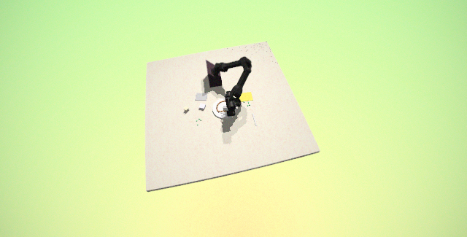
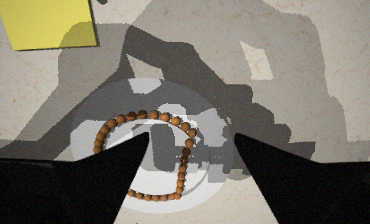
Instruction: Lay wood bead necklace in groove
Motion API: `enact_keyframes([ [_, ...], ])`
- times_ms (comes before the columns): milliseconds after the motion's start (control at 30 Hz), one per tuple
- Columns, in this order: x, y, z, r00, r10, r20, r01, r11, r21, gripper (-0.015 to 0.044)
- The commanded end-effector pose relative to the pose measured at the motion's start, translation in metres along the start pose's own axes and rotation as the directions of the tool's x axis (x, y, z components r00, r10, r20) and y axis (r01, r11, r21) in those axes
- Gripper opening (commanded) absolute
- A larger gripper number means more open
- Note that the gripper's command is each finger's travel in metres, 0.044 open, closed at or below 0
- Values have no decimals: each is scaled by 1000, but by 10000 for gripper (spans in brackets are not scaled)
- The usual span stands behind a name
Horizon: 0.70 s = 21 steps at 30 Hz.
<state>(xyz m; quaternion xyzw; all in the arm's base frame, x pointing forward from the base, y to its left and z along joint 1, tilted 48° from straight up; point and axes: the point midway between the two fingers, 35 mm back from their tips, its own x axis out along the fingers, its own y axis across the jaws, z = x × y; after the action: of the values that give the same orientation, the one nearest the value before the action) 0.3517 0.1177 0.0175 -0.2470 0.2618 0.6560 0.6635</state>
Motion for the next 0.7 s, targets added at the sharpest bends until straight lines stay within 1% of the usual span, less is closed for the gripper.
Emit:
enact_keyframes([
  [0, 0, 0, 1, 1000, 0, 3, 0, 1000, -5, 440],
  [100, 0, 0, 1, 1000, 0, 3, 0, 1000, -5, 440],
  [200, -4, 0, -11, 1000, -1, -1, 1, 999, 47, 361],
  [500, -27, 10, -78, 1000, 0, -7, 3, 937, 350, 125],
  [567, -31, 14, -91, 1000, 0, -4, 2, 913, 407, 120],
  [667, -32, 15, -95, 1000, 0, -3, 1, 904, 427, 120],
])
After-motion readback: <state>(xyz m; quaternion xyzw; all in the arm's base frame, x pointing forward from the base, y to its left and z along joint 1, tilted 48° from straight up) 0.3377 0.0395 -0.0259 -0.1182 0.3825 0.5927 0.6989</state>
